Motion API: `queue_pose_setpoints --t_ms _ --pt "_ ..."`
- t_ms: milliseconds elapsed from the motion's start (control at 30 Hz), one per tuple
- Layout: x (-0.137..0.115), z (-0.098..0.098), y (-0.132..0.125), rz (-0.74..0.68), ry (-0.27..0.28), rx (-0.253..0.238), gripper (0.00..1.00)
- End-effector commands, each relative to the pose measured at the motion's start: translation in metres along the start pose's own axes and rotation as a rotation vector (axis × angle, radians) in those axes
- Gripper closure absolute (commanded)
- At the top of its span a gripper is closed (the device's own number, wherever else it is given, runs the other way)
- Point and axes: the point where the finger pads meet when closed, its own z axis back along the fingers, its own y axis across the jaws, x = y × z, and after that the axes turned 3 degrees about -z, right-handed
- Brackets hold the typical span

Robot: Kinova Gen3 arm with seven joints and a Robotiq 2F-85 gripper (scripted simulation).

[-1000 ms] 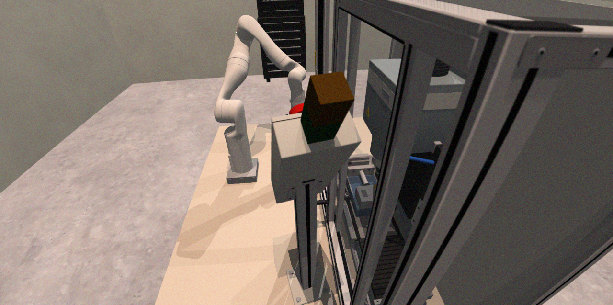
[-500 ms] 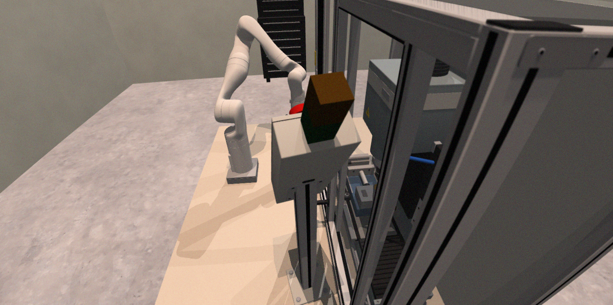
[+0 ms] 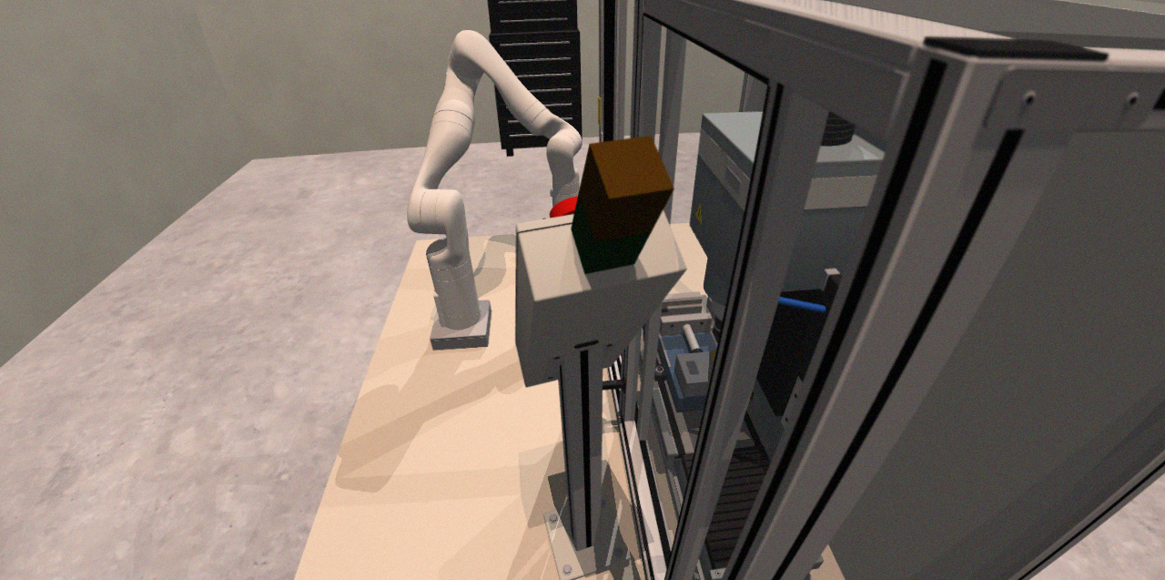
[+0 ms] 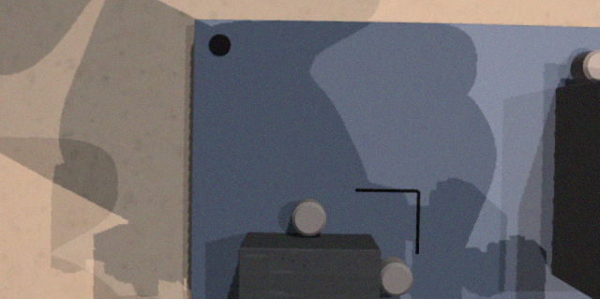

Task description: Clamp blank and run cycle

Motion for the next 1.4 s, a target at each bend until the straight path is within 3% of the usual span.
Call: queue_pose_setpoints --t_ms 0,1367 --pt "0.0019 -0.0026 0.0016 0.006 -0.005 0.008 0.00" --pt "0.0015 -0.0076 0.0014 0.006 -0.005 0.008 0.00"
